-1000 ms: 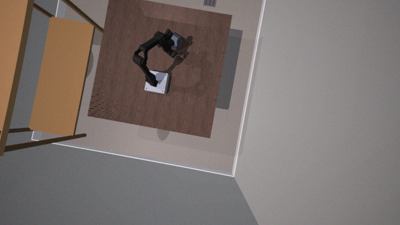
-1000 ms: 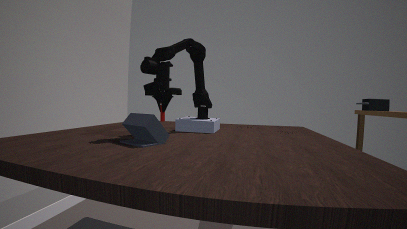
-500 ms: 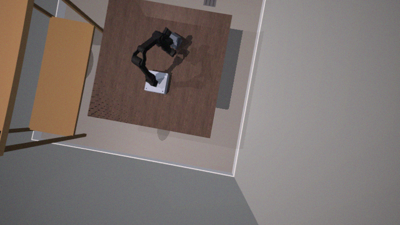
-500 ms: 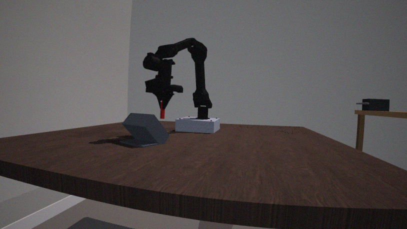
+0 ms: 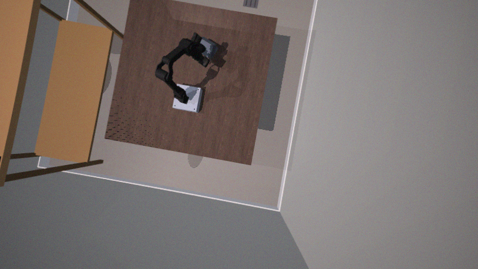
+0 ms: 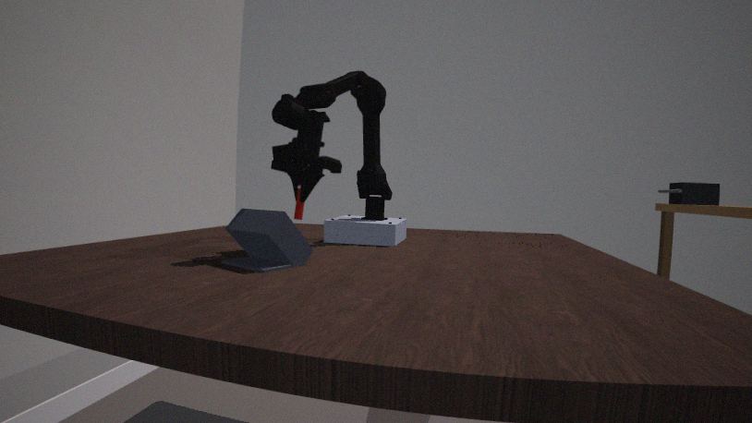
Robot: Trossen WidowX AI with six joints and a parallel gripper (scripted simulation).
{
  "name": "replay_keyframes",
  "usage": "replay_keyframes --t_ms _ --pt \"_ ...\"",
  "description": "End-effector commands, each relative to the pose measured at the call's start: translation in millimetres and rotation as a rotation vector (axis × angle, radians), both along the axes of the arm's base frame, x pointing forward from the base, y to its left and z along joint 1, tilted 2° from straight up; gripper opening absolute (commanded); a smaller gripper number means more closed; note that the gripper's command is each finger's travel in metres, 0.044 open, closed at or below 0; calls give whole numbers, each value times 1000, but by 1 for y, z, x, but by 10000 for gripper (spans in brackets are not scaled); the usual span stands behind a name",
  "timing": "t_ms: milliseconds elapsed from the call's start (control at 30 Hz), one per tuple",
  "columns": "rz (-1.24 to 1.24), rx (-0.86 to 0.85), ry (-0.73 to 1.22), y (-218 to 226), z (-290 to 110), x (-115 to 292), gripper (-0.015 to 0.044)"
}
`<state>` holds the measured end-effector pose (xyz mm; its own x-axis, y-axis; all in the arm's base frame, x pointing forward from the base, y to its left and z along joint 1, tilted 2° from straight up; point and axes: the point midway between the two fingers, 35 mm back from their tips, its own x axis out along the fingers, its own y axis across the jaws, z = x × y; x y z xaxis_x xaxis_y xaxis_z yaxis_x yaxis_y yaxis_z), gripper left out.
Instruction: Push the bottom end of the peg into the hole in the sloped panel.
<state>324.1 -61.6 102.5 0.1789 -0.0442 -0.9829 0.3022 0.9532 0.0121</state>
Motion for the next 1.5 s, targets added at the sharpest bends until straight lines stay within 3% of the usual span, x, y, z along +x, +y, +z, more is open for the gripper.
replay_keyframes --t_ms 0,1467 --pt "-1 -16 -28 1 2 1 0" --pt "33 -111 -306 24 11 17 0"
